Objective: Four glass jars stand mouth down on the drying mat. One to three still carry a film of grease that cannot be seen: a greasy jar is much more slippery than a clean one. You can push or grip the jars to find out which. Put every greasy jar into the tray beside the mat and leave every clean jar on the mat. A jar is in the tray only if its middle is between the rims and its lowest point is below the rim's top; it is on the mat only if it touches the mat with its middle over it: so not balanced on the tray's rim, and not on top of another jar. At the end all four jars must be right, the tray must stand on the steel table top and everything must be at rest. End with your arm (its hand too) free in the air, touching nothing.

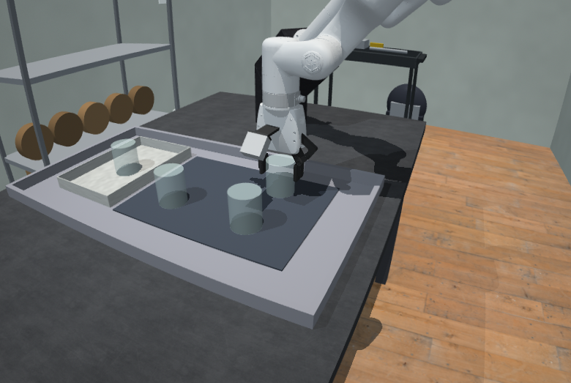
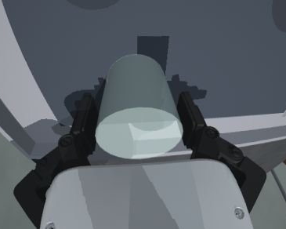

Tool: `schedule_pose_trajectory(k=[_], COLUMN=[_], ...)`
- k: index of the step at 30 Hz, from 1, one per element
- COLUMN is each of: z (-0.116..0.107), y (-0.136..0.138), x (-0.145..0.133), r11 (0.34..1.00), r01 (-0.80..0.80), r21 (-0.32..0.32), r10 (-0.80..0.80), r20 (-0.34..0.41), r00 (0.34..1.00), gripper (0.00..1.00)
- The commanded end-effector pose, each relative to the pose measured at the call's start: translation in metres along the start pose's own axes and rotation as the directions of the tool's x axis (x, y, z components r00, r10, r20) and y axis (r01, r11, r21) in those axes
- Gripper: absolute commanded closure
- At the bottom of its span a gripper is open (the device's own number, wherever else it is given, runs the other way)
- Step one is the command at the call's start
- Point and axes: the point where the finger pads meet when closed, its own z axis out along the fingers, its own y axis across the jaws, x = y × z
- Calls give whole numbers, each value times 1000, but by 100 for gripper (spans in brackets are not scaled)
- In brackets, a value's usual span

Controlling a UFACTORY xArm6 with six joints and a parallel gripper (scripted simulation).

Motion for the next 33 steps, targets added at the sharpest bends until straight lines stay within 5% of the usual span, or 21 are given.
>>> schedule_pose_trajectory(k=[1,33], z=[0,0], y=[0,0], x=[1,1], r11=[1000,1000], r01=[0,0], r21=[0,0], r10=[0,0], r20=[-2,-2], r00=[1000,1000], gripper=[12,18])
